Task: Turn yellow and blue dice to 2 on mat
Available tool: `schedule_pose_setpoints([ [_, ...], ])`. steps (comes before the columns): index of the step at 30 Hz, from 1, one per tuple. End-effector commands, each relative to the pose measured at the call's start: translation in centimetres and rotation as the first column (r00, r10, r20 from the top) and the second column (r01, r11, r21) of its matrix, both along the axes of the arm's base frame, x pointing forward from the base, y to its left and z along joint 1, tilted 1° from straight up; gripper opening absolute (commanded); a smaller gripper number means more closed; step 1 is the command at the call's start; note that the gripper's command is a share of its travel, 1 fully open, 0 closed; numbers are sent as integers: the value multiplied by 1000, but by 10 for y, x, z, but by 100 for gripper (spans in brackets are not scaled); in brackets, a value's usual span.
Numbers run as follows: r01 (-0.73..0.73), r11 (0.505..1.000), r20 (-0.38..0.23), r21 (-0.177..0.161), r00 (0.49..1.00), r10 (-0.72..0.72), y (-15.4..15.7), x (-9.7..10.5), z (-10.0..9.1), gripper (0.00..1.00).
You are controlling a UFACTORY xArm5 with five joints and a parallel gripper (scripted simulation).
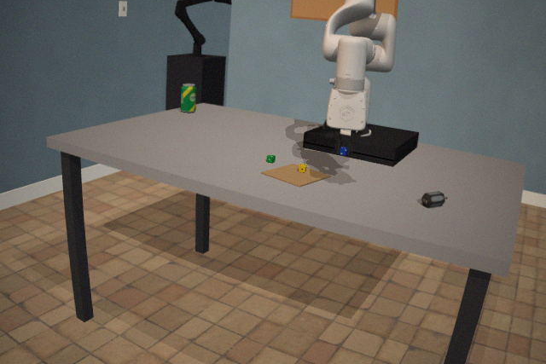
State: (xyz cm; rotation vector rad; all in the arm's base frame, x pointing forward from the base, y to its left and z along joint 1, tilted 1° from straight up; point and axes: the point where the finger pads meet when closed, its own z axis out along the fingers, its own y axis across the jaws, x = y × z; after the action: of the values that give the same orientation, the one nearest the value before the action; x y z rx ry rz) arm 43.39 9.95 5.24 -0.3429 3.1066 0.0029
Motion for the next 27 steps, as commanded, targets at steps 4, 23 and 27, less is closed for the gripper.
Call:
schedule_pose_setpoints([
  [4,-5,1000,118,27,993,2,0,-1,1,15],
  [23,-48,991,561,123,828,-29,-1,-6,1,15],
  [27,-63,988,642,140,765,-42,-1,-8,1,15],
])
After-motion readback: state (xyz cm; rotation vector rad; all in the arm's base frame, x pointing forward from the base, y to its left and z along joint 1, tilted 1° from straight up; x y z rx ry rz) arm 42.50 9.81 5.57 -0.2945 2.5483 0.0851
